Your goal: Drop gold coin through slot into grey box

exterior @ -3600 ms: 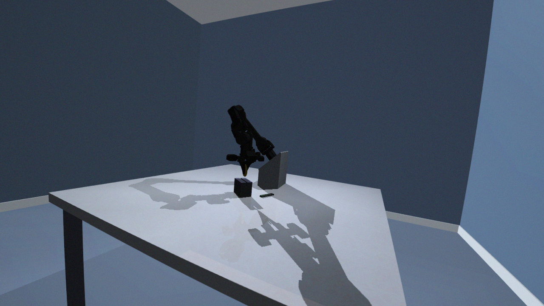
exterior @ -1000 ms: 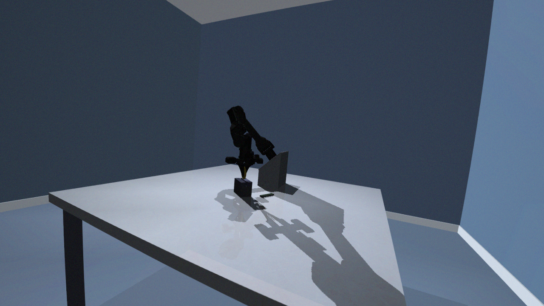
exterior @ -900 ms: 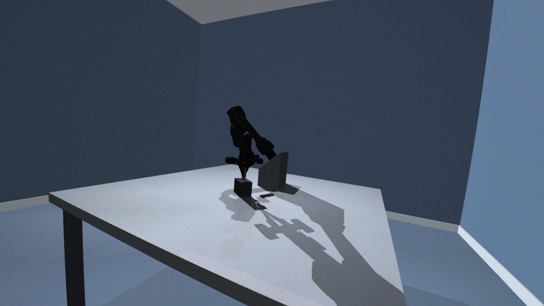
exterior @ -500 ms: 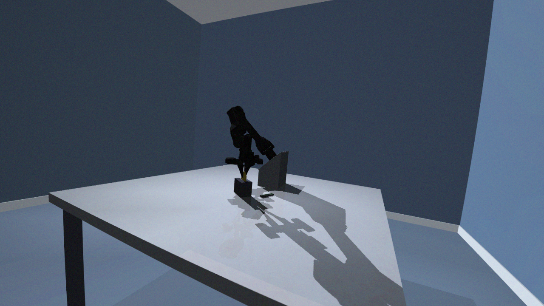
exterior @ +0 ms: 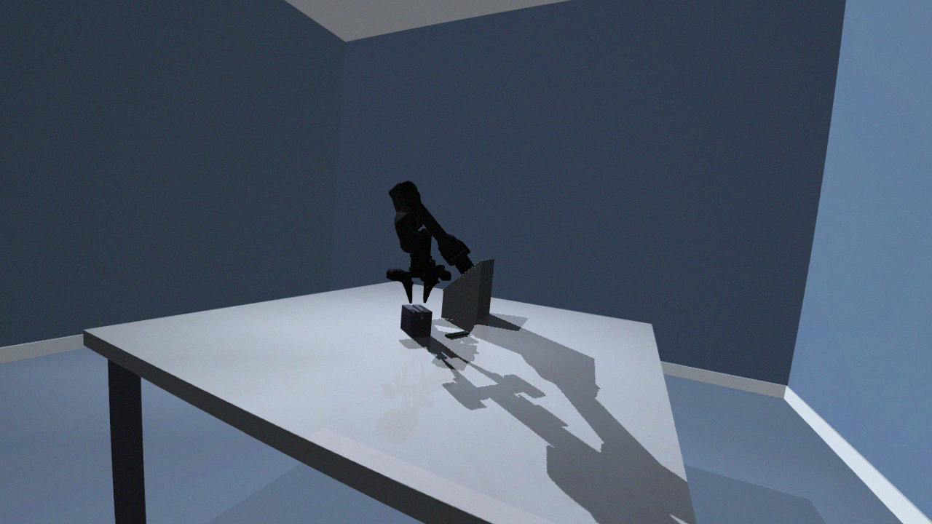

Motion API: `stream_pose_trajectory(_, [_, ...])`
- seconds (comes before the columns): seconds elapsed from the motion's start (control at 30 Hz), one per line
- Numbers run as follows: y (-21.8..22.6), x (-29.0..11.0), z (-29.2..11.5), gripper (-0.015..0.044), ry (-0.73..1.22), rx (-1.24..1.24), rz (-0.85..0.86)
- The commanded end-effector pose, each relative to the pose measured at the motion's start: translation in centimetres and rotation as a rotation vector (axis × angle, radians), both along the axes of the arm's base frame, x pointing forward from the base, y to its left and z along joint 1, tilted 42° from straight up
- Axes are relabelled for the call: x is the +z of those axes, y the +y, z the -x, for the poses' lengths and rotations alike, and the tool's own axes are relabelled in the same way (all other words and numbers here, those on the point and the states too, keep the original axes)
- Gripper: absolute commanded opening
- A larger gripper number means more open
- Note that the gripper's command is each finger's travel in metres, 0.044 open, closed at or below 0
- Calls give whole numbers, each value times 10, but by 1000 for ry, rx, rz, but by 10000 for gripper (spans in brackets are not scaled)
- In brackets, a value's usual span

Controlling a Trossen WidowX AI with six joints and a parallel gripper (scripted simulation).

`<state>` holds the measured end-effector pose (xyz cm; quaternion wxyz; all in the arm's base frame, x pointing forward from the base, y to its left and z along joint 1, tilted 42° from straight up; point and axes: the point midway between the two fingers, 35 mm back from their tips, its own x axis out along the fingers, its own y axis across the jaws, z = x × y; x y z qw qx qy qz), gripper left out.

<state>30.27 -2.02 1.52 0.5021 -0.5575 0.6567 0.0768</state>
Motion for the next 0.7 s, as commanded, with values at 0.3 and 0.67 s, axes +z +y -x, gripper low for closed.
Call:
stream_pose_trajectory(0.3, [35, 40, 9, 440, 2, 4, 4])
stream_pose_trajectory(0.67, [35, 40, 9, 440, 2, 4, 4])
